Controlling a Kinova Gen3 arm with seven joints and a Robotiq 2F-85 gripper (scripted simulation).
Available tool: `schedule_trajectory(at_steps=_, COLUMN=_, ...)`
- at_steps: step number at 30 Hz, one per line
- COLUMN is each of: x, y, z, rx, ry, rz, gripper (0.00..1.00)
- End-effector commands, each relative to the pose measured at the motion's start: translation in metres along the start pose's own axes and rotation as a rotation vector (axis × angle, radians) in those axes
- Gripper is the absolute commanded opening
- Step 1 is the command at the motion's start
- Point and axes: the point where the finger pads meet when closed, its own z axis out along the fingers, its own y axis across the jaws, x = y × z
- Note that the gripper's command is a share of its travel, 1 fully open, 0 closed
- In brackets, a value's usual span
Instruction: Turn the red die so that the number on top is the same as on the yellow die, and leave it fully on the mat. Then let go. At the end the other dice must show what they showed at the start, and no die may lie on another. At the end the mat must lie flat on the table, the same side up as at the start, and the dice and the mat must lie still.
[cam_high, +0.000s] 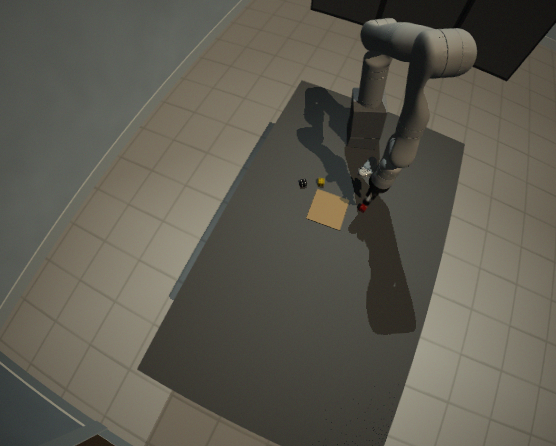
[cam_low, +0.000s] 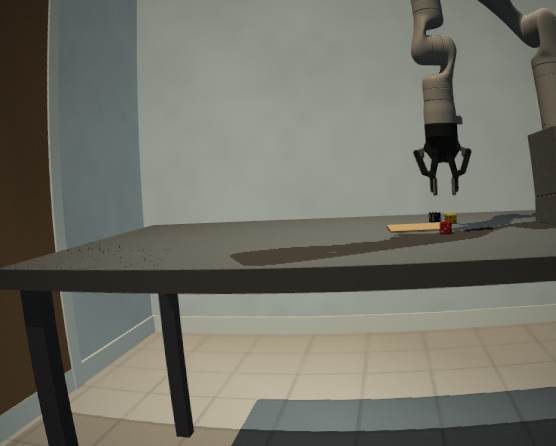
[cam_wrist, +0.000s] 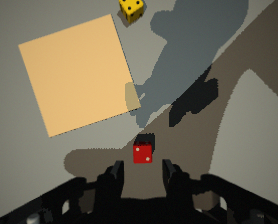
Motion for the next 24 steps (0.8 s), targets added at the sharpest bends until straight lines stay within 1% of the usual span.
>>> schedule_trajectory(at_steps=1, x=-0.0004, y=-0.0004, z=-0.0005, rx=0.001, ry=-0.001, rz=0.000, gripper=0.41)
schedule_trajectory(at_steps=14, x=-0.0004, y=-0.0004, z=0.0004, rx=0.001, ry=-0.001, rz=0.000, gripper=0.41)
schedule_trajectory(at_steps=24, x=-0.0004, y=-0.0004, z=0.0077, rx=0.001, ry=-0.001, rz=0.000, gripper=0.41)
